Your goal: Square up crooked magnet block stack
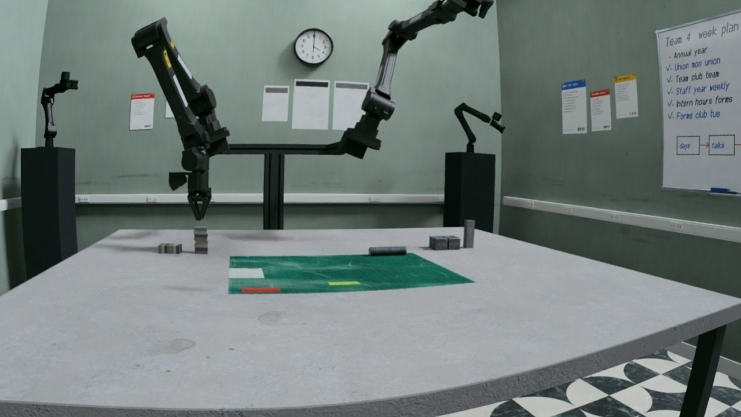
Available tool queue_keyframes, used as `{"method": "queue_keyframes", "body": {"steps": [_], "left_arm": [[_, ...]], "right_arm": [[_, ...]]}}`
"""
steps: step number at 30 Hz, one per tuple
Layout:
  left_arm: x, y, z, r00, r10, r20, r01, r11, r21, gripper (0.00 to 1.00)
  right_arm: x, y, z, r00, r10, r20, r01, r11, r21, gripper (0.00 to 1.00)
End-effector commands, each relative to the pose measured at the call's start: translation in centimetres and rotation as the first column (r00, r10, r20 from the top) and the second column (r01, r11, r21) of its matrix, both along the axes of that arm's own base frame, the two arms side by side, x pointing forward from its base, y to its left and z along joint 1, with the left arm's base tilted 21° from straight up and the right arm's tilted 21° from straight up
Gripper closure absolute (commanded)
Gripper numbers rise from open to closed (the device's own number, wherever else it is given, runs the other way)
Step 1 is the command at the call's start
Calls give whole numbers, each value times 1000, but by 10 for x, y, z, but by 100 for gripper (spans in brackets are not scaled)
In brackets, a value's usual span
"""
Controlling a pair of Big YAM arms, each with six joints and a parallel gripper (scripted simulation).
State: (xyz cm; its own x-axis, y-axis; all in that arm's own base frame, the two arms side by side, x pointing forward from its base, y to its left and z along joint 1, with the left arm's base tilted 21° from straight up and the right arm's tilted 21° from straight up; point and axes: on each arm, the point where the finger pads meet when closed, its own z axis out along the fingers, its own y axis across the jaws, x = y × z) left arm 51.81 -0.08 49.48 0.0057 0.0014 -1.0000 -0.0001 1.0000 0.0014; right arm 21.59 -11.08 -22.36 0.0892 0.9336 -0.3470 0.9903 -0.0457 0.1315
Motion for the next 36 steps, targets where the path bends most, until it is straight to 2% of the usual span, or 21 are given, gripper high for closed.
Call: {"method": "queue_keyframes", "body": {"steps": [1,4,5,8,11,12,19,25,36], "left_arm": [[-3,-9,24,998,-16,55,15,1000,12,0],[-3,-9,24,998,-16,55,15,1000,12,0],[-3,-9,24,998,-16,55,15,1000,12,0],[-3,-9,24,998,-16,55,15,1000,12,0],[-3,-9,24,998,-16,55,15,1000,12,0],[-3,-9,24,998,-16,55,15,1000,12,0],[-3,-9,24,998,-16,55,15,1000,12,0],[-3,-9,24,998,-16,55,15,1000,12,0],[-3,-9,24,998,-16,55,15,1000,12,0]], "right_arm": [[-22,3,-4,999,-7,-37,8,1000,10,40],[-29,5,-3,999,-26,-47,27,1000,16,40],[-12,0,-5,1000,-4,-25,4,1000,7,40],[-5,-3,-1,1000,-4,-16,4,1000,5,40],[-16,0,-2,1000,-5,-26,5,1000,8,40],[-16,0,-2,999,10,-39,-10,1000,8,22],[-17,0,-2,977,185,-109,-186,983,2,22],[-16,0,-2,954,267,-138,-269,963,1,22],[-13,-1,-2,847,481,-224,-491,871,15,22]]}}
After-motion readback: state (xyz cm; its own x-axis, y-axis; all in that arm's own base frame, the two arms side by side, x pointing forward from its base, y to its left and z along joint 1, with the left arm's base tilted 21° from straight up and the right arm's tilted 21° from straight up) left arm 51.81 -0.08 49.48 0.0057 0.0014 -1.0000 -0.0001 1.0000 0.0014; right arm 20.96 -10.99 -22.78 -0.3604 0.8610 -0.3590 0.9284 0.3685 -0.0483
